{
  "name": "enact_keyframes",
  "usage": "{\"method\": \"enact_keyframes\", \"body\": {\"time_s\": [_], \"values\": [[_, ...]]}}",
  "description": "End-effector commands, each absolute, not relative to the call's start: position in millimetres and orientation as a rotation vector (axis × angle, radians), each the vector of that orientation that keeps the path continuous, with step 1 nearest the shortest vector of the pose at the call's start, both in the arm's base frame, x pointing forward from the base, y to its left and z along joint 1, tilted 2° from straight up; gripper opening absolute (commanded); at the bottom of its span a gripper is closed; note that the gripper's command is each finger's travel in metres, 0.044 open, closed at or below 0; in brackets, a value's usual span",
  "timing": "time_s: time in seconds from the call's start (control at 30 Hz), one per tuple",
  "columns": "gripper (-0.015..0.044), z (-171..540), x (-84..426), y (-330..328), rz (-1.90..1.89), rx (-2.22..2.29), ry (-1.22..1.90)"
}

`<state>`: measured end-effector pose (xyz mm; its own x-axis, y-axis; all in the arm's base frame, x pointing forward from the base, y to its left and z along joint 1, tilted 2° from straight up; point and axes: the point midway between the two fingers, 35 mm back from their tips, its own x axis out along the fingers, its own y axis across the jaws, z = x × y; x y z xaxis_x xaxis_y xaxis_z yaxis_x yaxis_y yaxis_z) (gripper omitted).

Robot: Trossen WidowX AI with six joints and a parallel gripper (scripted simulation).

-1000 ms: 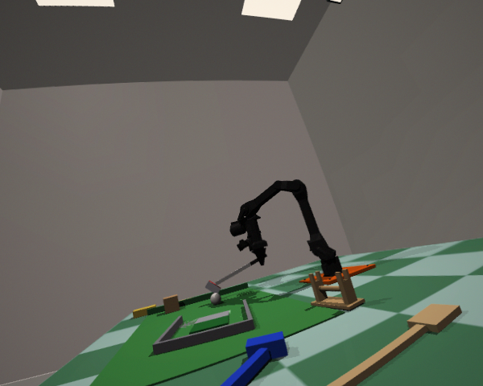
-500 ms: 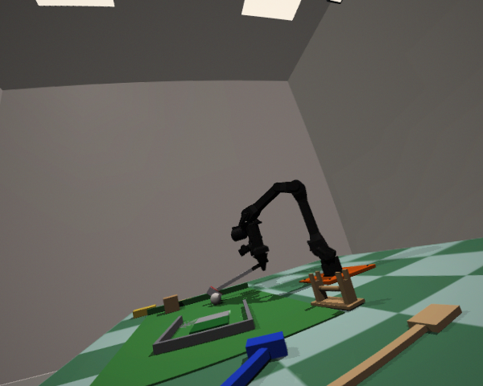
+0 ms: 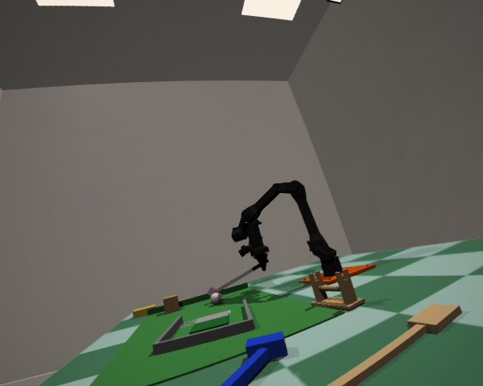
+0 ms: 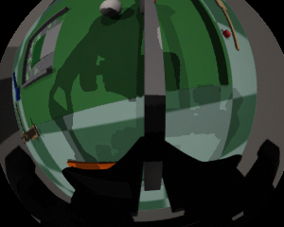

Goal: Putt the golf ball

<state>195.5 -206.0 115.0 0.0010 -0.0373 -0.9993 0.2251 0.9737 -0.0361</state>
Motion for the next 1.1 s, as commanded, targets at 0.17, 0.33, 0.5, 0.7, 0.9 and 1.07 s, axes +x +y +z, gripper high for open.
{"method": "enact_keyframes", "body": {"time_s": [0.17, 0.33, 0.5, 0.7, 0.9, 1.07], "values": [[0.0, 116, 192, -230, -0.221, 0.138, 1.548], [0.0, 116, 192, -230, -0.221, 0.138, 1.548], [0.0, 115, 191, -226, -0.212, 0.145, 1.553], [0.0, 113, 214, -172, -0.211, 0.147, 1.55], [0.0, 109, 224, -102, -0.211, 0.148, 1.547], [0.0, 110, 224, -95, -0.211, 0.148, 1.547]]}}
